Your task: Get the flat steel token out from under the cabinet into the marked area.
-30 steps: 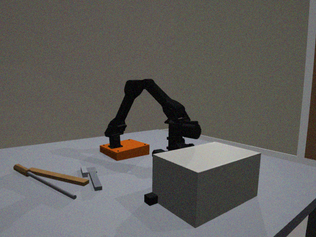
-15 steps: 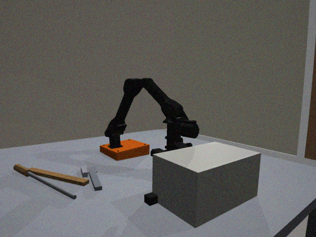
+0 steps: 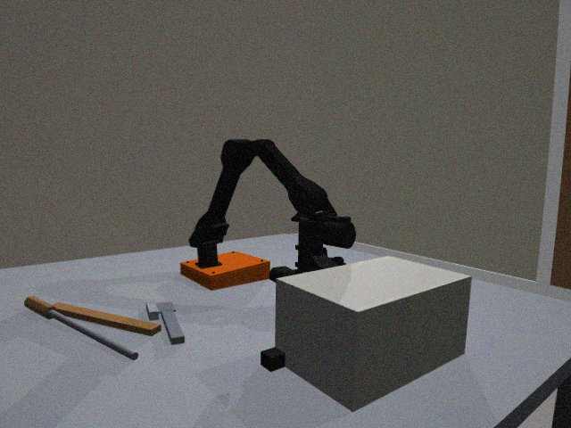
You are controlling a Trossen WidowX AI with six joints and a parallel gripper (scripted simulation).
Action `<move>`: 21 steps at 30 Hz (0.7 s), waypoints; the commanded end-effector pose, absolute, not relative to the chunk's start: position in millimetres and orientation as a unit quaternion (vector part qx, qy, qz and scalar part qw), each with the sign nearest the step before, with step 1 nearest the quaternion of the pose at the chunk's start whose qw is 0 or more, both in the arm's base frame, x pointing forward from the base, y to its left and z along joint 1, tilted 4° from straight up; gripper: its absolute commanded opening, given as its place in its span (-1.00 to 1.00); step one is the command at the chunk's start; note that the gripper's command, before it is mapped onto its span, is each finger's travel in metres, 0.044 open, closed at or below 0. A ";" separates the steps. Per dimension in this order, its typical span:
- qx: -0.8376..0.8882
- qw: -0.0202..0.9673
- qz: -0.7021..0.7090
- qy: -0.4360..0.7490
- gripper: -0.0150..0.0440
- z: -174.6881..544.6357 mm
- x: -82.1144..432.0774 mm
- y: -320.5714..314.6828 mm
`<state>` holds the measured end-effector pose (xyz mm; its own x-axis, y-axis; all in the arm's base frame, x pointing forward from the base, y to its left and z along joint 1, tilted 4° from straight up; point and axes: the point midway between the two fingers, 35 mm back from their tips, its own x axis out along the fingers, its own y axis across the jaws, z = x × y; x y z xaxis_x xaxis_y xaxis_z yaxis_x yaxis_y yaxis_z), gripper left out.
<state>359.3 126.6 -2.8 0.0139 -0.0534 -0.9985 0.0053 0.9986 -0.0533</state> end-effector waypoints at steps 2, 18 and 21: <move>-0.017 0.711 -0.021 0.703 -0.49 -3.8 351.8 126.7; -0.017 0.710 -0.021 0.703 -0.49 -4.3 335.4 127.2; -0.017 0.710 -0.021 0.703 -0.49 -4.4 332.3 127.3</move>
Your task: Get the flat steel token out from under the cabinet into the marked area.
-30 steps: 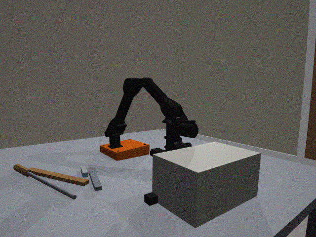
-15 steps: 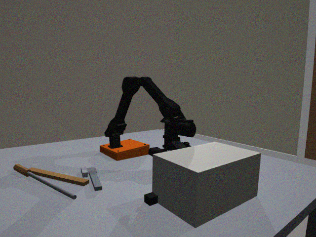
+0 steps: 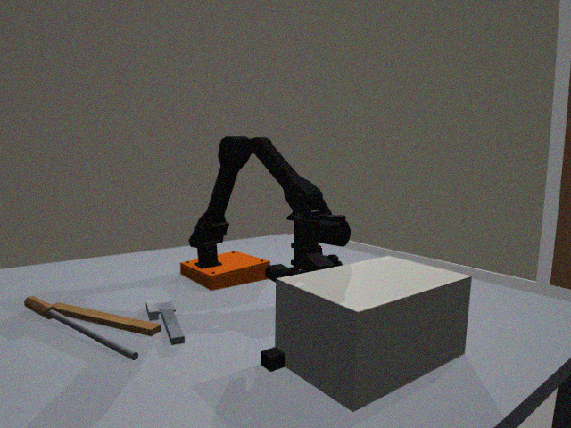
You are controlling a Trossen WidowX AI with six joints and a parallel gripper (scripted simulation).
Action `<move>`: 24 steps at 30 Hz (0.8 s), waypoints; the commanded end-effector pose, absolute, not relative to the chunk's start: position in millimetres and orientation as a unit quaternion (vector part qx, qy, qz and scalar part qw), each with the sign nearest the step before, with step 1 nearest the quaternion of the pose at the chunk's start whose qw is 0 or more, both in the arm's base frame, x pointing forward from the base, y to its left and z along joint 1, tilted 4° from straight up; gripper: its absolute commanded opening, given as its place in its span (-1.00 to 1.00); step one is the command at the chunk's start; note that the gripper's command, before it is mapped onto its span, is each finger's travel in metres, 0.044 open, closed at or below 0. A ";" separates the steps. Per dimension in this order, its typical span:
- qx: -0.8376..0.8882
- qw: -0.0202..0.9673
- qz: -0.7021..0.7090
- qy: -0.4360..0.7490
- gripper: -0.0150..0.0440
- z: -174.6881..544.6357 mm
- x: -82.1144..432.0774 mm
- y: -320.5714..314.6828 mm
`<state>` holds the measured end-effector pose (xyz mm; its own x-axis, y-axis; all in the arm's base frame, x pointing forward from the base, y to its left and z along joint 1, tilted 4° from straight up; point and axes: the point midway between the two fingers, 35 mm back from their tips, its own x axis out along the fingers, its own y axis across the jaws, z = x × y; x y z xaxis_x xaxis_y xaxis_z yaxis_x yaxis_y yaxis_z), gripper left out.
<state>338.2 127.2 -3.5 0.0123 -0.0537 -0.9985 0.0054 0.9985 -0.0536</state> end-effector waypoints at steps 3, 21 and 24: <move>-0.017 0.710 -0.021 0.704 -0.49 -4.5 329.2 127.4; -0.017 0.710 -0.021 0.704 -0.49 -5.1 309.5 128.0; -0.017 0.709 -0.021 0.704 -0.49 -5.2 306.0 128.2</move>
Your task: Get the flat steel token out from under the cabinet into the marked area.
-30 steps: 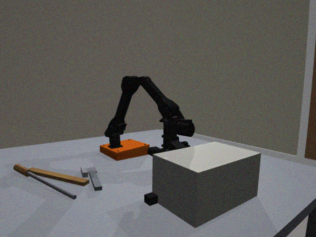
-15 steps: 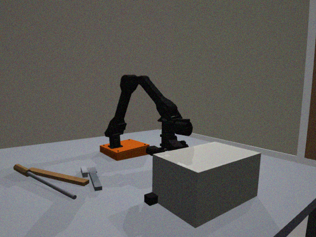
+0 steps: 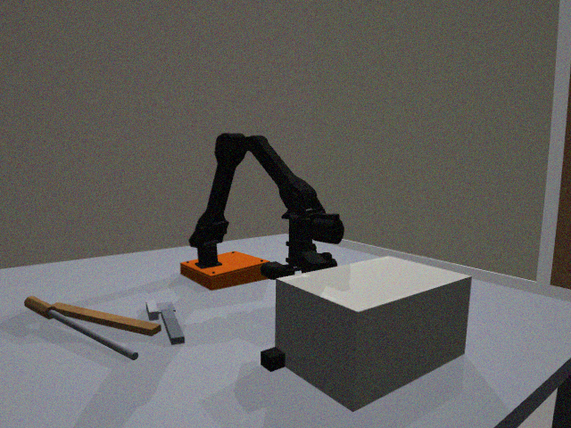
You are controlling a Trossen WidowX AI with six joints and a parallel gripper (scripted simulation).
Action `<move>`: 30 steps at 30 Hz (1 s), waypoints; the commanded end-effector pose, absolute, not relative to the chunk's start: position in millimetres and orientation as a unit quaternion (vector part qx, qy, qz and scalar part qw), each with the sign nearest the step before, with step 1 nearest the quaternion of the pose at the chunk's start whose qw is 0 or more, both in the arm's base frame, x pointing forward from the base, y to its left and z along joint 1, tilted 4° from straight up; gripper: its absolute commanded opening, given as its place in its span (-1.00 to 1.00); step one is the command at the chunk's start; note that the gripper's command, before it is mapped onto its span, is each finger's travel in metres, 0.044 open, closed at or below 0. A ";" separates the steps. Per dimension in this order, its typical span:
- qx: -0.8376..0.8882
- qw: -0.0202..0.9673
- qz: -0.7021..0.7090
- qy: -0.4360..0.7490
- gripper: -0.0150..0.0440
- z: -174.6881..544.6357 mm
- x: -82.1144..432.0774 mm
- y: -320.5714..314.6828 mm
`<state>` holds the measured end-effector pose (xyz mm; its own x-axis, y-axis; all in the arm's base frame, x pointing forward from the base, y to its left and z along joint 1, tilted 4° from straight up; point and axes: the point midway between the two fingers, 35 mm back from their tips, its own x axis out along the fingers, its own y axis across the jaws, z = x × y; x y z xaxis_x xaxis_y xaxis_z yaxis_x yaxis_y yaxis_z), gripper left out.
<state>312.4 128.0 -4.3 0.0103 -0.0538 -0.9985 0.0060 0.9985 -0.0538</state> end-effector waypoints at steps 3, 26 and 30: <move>-0.017 0.709 -0.021 0.704 -0.49 -5.3 302.6 128.3; -0.017 0.708 -0.021 0.705 -0.49 -5.9 275.4 129.1; -0.017 0.708 -0.021 0.705 -0.49 -6.0 270.5 129.3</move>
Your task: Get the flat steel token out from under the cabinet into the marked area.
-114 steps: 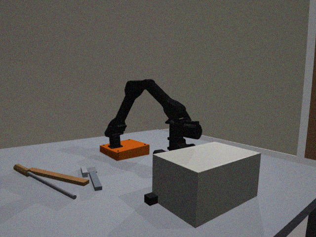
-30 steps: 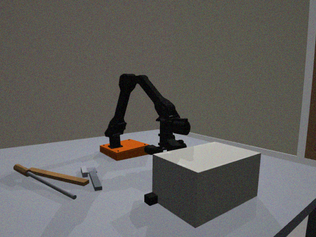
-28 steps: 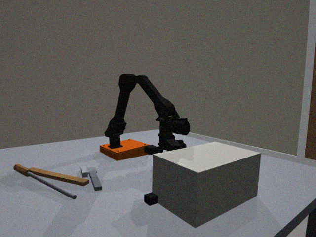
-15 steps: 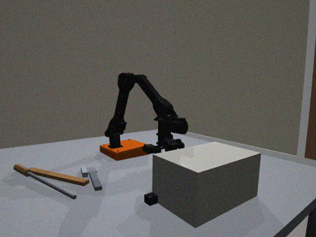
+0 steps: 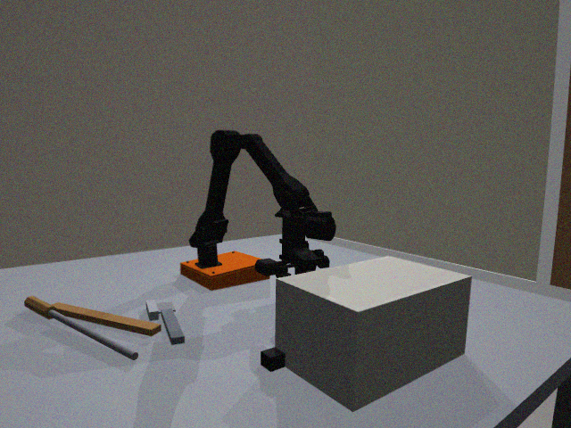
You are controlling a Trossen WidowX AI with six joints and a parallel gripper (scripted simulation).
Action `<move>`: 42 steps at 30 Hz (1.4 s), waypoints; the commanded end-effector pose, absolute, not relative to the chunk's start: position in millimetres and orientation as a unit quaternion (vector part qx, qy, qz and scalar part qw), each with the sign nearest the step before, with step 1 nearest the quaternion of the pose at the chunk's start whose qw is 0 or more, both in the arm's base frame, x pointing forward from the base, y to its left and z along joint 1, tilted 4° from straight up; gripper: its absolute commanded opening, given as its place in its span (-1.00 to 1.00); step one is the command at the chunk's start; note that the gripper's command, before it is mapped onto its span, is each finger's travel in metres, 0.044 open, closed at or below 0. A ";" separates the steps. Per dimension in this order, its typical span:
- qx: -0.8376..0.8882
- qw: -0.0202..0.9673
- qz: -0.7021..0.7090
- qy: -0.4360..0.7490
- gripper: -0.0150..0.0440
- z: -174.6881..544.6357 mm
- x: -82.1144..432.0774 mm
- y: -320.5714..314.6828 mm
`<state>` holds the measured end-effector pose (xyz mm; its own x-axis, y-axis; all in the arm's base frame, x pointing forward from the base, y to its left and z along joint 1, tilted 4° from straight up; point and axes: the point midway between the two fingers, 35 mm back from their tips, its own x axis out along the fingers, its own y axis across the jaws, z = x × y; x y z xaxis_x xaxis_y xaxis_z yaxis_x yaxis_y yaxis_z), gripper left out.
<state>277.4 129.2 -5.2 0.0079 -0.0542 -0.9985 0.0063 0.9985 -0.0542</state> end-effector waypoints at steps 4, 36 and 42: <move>-0.017 0.708 -0.021 0.706 -0.49 -6.1 265.4 129.5; -0.017 0.707 -0.021 0.707 -0.49 -6.9 222.5 131.3; -0.017 0.707 -0.021 0.707 -0.49 -7.2 214.1 131.9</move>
<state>221.5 132.1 -6.2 0.0034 -0.0533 -0.9986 0.0057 0.9986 -0.0533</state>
